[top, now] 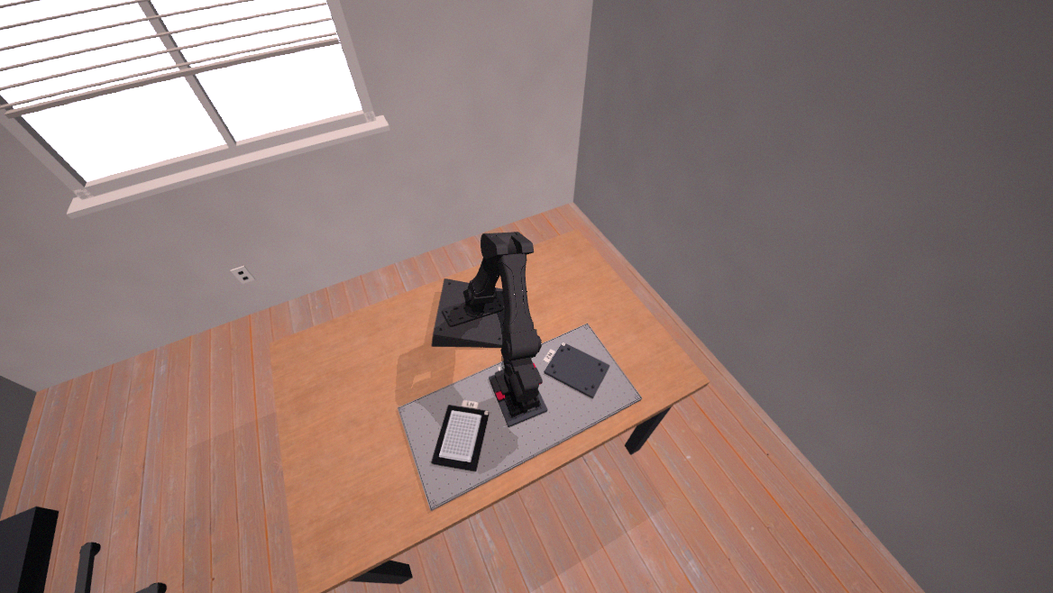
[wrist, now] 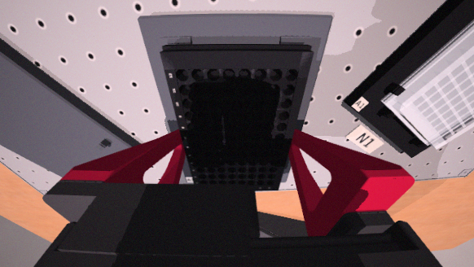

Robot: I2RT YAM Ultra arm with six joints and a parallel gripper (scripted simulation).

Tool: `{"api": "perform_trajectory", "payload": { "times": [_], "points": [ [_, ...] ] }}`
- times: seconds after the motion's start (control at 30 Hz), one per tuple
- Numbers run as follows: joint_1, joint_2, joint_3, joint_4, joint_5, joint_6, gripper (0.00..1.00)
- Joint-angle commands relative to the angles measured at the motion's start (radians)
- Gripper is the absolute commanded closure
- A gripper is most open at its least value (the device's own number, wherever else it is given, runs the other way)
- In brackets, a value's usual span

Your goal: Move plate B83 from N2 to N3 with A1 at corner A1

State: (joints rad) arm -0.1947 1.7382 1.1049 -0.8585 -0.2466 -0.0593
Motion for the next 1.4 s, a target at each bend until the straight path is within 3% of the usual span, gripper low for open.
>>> {"api": "perform_trajectory", "payload": {
  "times": [0.0, 1.37],
  "points": [
    [-0.001, -0.012, 0.003, 0.009, 0.0, 0.001, 1.0],
    [0.004, -0.009, -0.018, 0.034, 0.001, 0.006, 1.0]
  ]
}}
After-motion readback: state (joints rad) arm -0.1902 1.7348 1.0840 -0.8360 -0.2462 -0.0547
